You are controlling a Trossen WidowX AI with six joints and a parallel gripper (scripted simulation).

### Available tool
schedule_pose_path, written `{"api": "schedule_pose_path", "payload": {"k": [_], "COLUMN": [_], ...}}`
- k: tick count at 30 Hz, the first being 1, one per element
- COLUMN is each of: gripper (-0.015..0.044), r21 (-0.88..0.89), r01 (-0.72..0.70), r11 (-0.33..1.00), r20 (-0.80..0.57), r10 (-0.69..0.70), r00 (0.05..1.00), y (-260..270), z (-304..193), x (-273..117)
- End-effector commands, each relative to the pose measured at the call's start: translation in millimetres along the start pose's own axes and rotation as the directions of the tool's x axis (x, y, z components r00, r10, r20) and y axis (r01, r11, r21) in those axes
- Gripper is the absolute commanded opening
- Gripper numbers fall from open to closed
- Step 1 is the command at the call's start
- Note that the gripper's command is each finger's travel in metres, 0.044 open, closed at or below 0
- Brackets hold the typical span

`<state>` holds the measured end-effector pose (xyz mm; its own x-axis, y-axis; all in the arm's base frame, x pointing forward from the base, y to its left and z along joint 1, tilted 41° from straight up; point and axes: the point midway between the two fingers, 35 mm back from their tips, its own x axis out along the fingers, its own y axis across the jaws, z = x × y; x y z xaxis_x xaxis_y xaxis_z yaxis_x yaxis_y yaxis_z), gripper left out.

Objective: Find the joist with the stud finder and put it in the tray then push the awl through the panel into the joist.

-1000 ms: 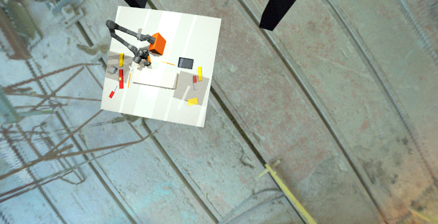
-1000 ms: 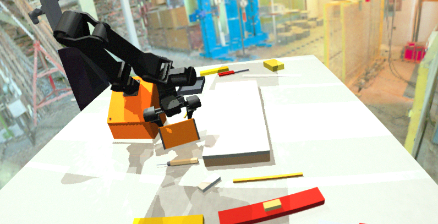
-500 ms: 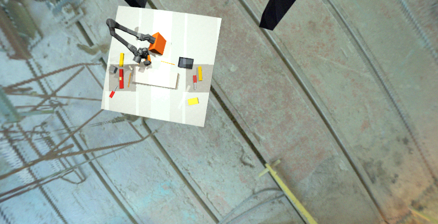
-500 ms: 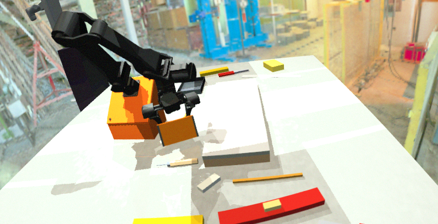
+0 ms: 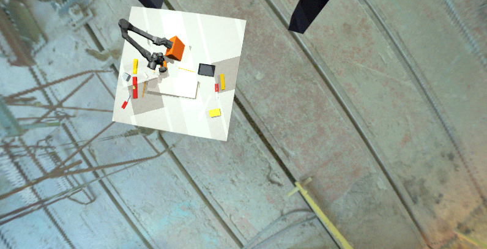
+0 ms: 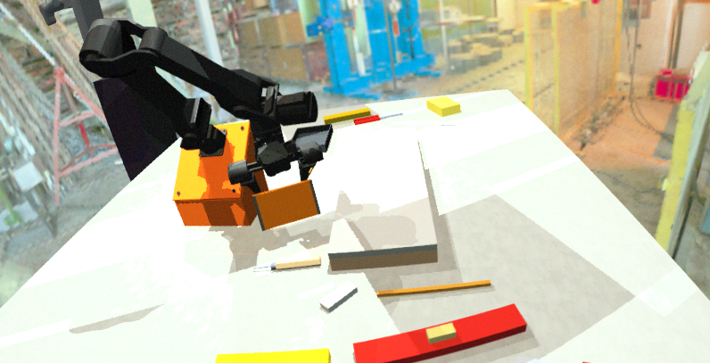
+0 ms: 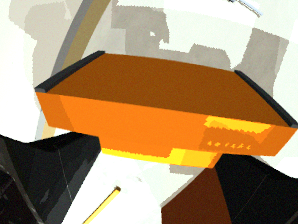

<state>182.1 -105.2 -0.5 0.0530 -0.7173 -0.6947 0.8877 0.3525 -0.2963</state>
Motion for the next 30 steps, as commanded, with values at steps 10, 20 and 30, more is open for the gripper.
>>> {"api": "schedule_pose_path", "payload": {"k": [10, 20, 30], "gripper": [0.0, 0.0, 0.0], "r21": [0.012, 0.011, 0.008], "r01": [-0.007, -0.006, -0.001], "r11": [1.0, 1.0, 1.0], "r20": [0.013, 0.016, -0.021], "r10": [0.007, 0.006, 0.001], "r00": [1.0, 1.0, 1.0], "y": [1.1, -0.9, -1.6], "z": [5.2, 6.6, 6.9], "x": [-16.6, -28.5, -28.8]}}
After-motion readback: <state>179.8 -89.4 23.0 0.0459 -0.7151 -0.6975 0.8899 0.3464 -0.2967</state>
